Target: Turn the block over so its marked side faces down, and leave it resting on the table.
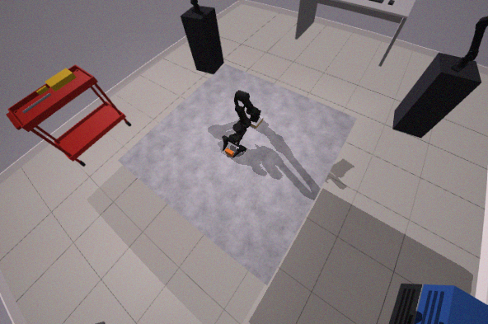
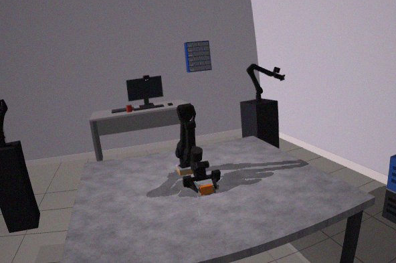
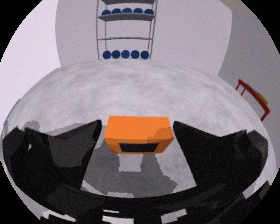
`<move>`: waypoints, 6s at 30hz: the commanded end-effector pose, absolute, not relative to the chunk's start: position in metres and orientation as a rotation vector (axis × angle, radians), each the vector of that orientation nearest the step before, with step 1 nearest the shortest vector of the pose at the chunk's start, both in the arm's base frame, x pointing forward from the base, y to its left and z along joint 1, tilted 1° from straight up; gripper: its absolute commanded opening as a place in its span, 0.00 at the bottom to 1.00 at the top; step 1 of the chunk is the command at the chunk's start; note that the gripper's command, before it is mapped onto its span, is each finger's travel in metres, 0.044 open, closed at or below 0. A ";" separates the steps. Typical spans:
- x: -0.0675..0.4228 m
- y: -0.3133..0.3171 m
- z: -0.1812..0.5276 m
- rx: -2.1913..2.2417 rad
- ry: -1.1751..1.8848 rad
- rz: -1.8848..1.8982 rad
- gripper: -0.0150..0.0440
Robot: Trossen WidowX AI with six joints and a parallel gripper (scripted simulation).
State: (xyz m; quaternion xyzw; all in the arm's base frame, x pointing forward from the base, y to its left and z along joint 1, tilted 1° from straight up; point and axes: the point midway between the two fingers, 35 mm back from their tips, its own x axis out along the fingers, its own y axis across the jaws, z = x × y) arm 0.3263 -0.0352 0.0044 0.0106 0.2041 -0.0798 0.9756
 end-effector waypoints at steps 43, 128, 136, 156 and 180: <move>0.312 -0.032 0.084 0.068 1.007 -0.155 1.00; 0.342 -0.038 0.029 0.115 1.549 -0.138 0.57; 0.342 -0.038 0.031 0.115 1.549 -0.138 0.45; 0.344 -0.038 0.052 0.100 1.402 -0.143 0.25; 0.339 -0.037 0.045 0.070 1.032 -0.154 0.25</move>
